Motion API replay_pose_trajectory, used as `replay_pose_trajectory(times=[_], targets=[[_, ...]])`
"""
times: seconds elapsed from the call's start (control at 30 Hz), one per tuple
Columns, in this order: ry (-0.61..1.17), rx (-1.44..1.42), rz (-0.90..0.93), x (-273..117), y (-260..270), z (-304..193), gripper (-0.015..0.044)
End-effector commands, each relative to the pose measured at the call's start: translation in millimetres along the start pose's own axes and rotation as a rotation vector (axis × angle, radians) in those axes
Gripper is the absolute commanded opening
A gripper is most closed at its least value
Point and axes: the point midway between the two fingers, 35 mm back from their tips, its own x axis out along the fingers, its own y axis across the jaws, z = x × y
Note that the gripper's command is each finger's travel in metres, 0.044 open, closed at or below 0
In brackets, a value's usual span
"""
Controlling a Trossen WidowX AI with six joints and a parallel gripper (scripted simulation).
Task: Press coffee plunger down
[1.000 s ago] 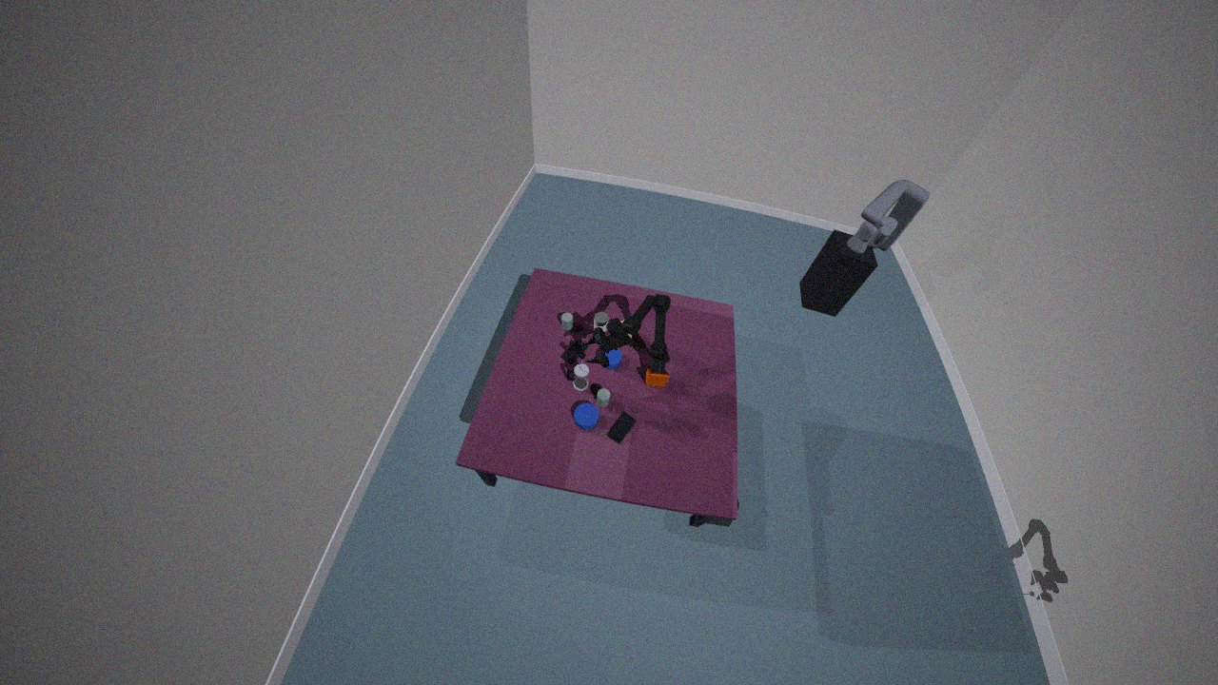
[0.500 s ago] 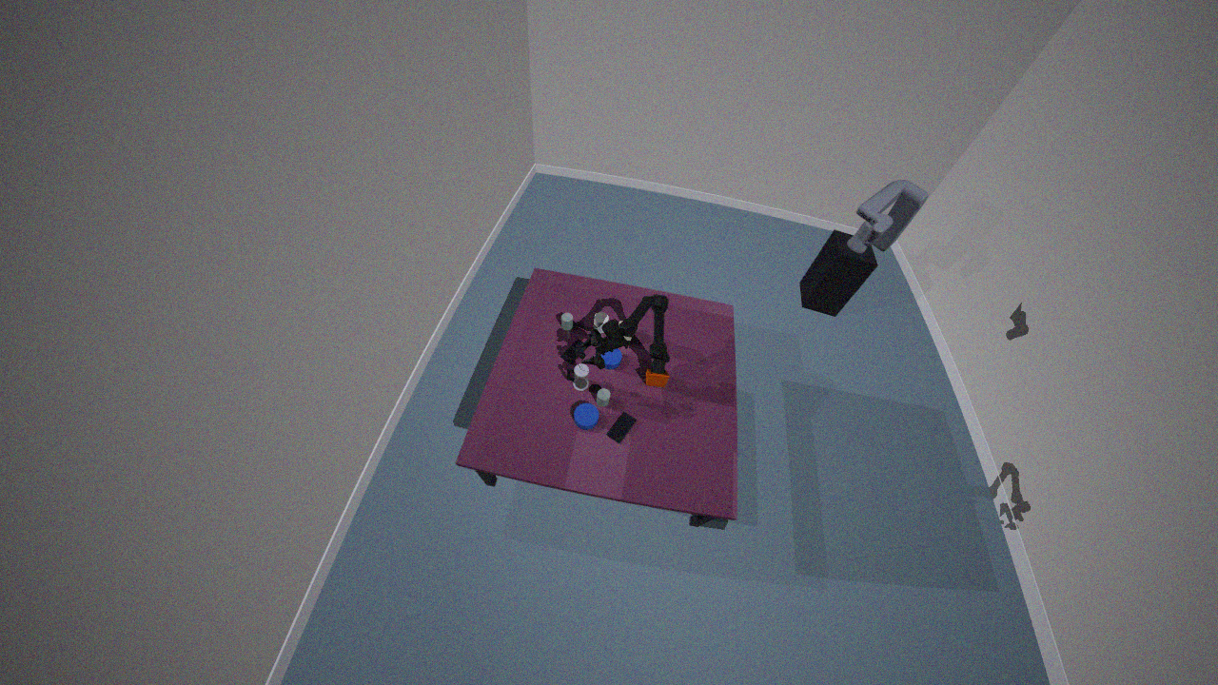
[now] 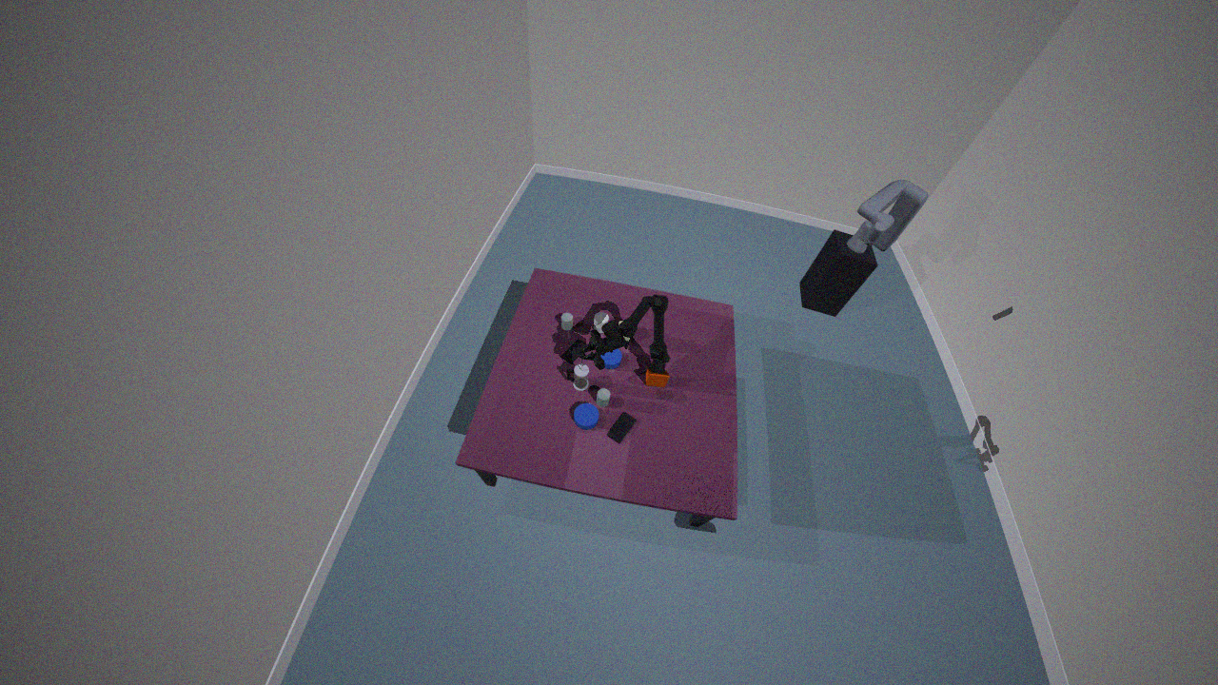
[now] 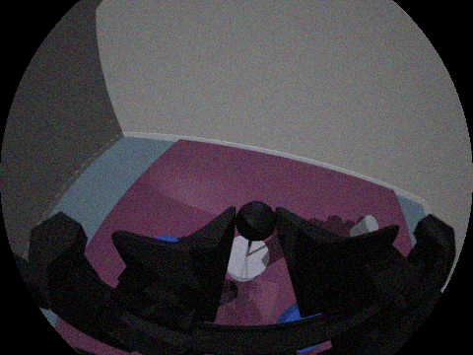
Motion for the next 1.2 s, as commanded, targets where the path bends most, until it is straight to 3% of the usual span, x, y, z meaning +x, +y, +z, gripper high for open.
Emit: replay_pose_trajectory(times=[0.0,1.17], targets=[[0.000,-0.004,0.000,0,0,0,0.0124],[0.003,-0.003,0.002,32,3,-40,0.0124]])
